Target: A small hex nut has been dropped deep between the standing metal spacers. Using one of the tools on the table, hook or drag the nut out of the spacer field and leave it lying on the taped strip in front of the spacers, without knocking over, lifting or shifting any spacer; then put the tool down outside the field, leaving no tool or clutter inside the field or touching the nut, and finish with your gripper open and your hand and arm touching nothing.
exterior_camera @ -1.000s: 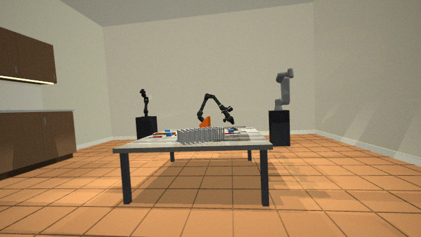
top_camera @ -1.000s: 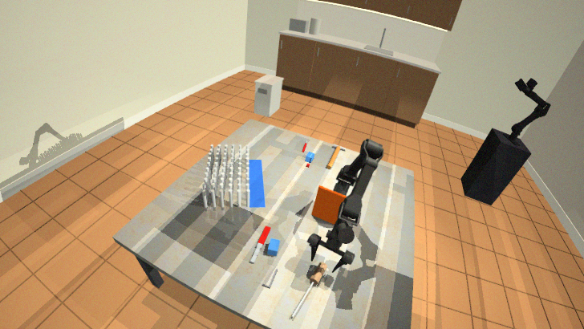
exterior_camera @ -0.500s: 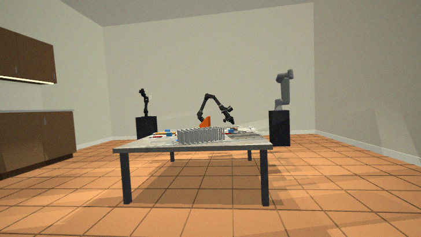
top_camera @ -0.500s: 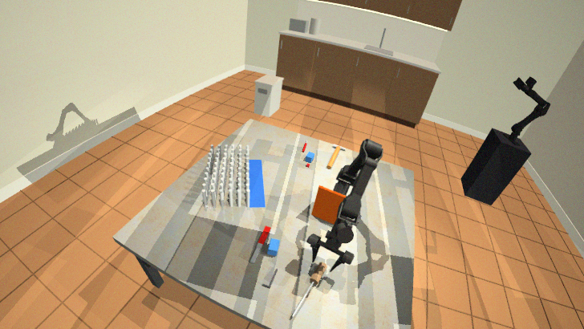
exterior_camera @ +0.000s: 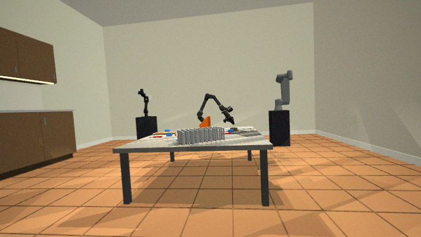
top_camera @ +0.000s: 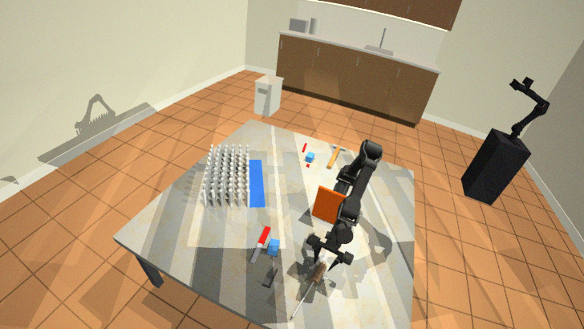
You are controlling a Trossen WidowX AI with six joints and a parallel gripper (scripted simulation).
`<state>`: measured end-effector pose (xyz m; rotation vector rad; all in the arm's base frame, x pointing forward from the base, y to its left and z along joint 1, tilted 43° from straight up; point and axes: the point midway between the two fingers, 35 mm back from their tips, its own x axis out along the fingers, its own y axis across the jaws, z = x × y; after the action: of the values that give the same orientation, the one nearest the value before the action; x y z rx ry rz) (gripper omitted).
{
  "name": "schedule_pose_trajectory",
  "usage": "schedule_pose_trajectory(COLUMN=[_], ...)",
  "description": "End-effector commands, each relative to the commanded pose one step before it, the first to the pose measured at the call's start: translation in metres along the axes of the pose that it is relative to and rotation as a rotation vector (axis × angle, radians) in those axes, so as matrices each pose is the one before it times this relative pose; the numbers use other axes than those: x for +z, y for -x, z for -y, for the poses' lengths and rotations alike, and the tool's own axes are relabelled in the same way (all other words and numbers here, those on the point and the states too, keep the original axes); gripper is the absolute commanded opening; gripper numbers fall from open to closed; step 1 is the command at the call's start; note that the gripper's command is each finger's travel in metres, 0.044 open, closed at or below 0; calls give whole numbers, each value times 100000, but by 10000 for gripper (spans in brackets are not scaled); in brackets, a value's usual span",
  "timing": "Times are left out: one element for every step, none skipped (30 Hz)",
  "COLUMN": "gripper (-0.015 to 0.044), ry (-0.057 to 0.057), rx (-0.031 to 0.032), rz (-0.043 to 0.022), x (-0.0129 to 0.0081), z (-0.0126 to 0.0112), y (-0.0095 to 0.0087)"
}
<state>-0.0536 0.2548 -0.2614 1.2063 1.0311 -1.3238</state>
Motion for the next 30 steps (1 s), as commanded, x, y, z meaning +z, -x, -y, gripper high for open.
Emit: schedule_pose_trajectory(gripper=[280, 280, 280, 280, 280, 280, 280, 280, 280, 280, 280, 280, 280, 280, 280, 280, 280, 280, 280, 280, 280, 280, 280, 280, 280, 280, 280, 280, 280, 280], ry=[85, 1, 1, 1, 1, 1, 1, 1, 1, 1, 1, 1, 1, 1, 1, 1, 1, 1, 1, 1, 1, 1, 1, 1, 1, 1, 1, 1, 1, 1], rx=[230, -4, -4, -4, -4, -4, -4, -4, -4, -4, -4, -4, -4, -3, -3, -3, -3, -3, -3, -3, -3, -3, -3, -3, -2, -2, -2, -2, -2, -2], rz=[-33, 2, 2, 2, 2, 2, 2, 2, 3, 3, 3, 3, 3, 3, 3, 3, 3, 3, 3, 4, 4, 4, 4, 4, 4, 4, 4, 4, 5, 5], x=[280, 84, 85, 85, 86, 87, 87, 88, 89, 89, 90, 91, 91, 92, 91, 92, 92, 93, 94, 94, 95, 95, 96, 97, 97, 98, 98, 99, 100, 100], z=[-7, 9, 8, 8, 7, 7, 6, 6, 5, 5, 4, 4, 3, 3, -2, -2, -3, -3, -4, -4, -5, -5, -6, -6, -6, -7, -7, -8, -8, -9], y=[-453, -143, -142, -142, -142, -141, -141, -140, -140, -139, -139, -138, -138, -137, -138, -137, -137, -136, -135, -135, -134, -134, -133, -133, -132, -132, -131, -131, -130, -130])
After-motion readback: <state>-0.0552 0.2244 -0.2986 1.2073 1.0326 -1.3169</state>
